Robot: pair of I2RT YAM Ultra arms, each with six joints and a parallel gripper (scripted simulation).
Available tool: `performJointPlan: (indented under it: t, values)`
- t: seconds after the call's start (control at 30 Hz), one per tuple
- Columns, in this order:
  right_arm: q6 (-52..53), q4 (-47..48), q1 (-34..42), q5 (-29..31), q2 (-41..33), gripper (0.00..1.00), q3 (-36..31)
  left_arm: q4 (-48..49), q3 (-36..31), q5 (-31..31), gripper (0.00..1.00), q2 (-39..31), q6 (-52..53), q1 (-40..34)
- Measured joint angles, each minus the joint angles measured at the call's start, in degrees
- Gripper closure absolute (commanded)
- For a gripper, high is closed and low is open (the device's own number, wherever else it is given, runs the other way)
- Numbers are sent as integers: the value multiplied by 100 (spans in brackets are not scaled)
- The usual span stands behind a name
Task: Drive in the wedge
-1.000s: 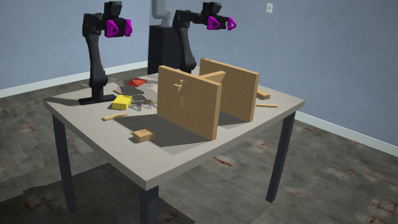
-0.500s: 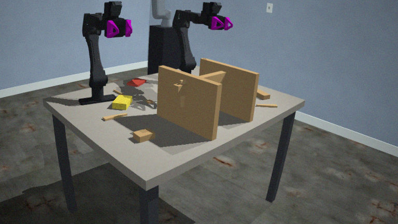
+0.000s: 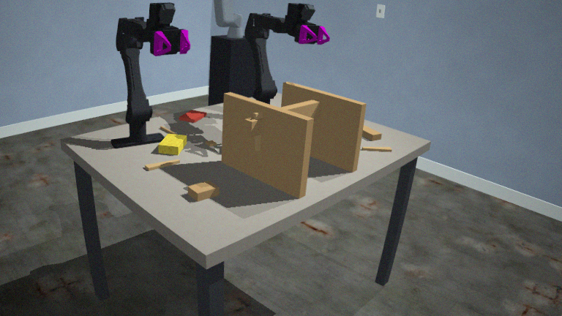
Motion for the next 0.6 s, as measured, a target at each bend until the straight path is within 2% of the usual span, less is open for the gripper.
performJointPlan:
  t: [0.33,0.6]
  values:
    - [269,-997,525,175,623,46,756,-1211,901,-197,46,667,-422,-162]
    - [592,-2133,1224,411,1436,46,1792,-2625,2122,-431,46,1554,-916,-411]
